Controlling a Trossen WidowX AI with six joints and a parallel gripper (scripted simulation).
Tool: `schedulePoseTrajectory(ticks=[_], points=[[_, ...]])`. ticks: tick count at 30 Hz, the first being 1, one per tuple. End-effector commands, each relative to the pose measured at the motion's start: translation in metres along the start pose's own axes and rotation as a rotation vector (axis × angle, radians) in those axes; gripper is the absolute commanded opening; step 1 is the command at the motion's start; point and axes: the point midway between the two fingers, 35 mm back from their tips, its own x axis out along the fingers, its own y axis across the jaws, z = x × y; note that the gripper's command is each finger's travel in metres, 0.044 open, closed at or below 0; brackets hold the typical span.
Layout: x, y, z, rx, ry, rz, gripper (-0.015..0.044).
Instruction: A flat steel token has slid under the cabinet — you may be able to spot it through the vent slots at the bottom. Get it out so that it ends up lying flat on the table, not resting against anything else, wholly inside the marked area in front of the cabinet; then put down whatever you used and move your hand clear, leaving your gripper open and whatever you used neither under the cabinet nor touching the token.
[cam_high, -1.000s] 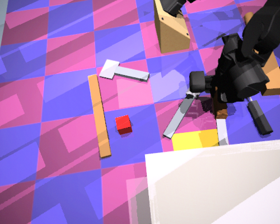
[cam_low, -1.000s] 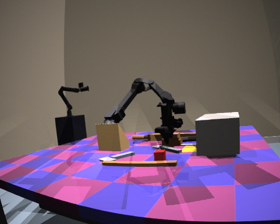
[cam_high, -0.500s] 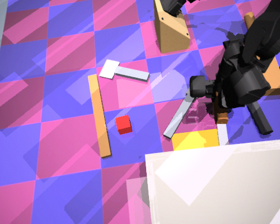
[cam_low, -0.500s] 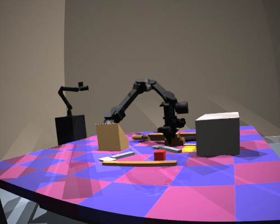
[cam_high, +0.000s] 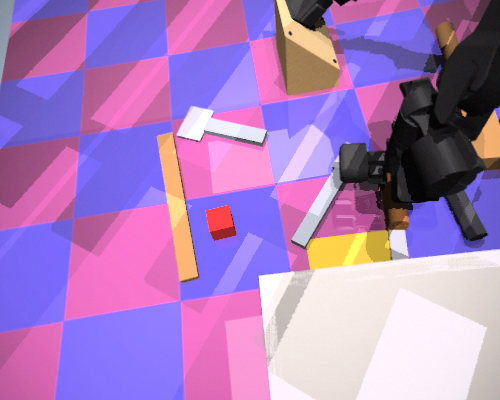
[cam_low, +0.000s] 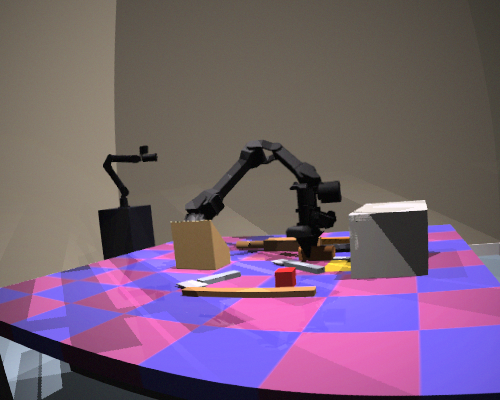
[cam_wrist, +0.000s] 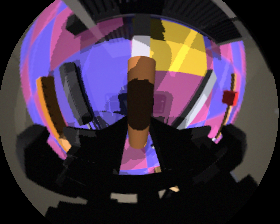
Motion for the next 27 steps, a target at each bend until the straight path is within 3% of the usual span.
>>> schedulePoseTrajectory(ticks=[1,27], points=[[0.0,0.0,0.006,-0.005,-0.001,0.003,0.0],[-0.001,0.001,0.031,-0.006,-0.002,0.003,0.0]])
